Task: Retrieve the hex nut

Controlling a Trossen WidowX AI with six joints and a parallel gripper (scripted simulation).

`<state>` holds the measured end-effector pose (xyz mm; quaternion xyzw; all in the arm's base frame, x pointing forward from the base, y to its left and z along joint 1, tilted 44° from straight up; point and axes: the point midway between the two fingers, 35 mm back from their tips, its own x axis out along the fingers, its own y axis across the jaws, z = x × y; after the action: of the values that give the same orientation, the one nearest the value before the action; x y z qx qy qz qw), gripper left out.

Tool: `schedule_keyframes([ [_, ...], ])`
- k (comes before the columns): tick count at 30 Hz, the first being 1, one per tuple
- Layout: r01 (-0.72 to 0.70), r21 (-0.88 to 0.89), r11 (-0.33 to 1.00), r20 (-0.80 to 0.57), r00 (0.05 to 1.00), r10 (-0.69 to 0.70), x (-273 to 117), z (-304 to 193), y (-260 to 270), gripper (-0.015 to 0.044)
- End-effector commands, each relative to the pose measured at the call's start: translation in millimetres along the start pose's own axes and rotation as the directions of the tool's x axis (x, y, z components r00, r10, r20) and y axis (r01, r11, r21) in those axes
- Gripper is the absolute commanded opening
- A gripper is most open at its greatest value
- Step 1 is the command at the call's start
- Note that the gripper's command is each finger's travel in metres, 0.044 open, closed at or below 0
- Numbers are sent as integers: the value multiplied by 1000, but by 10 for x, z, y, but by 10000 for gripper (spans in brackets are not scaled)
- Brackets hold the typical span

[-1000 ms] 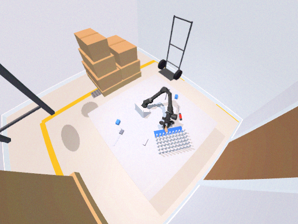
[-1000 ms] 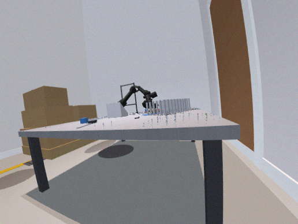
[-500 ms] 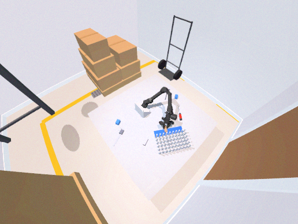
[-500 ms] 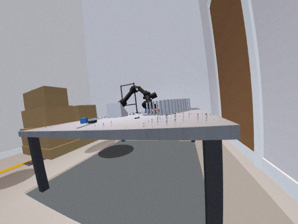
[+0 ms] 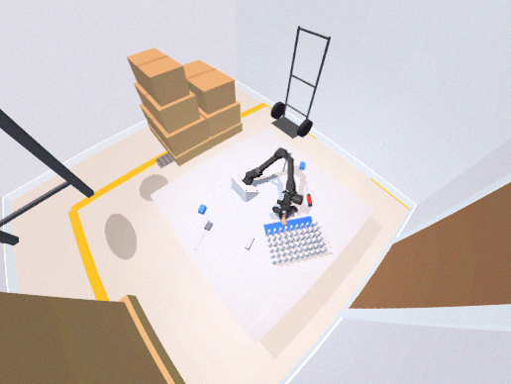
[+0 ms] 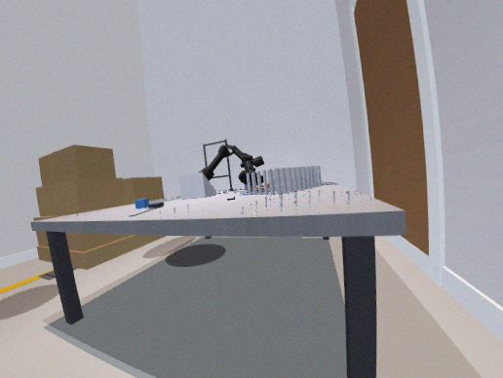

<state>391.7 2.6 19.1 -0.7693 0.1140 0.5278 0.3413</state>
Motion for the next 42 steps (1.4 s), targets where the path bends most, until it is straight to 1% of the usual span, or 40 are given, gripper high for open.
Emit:
schedule_keyframes([
  [1, -1, 3, 1000, -3, 1000, 1, -28, 31, 7, 0],
  [42, -2, 4, 1000, -1, 1000, 2, -173, 266, 11, 0],
])
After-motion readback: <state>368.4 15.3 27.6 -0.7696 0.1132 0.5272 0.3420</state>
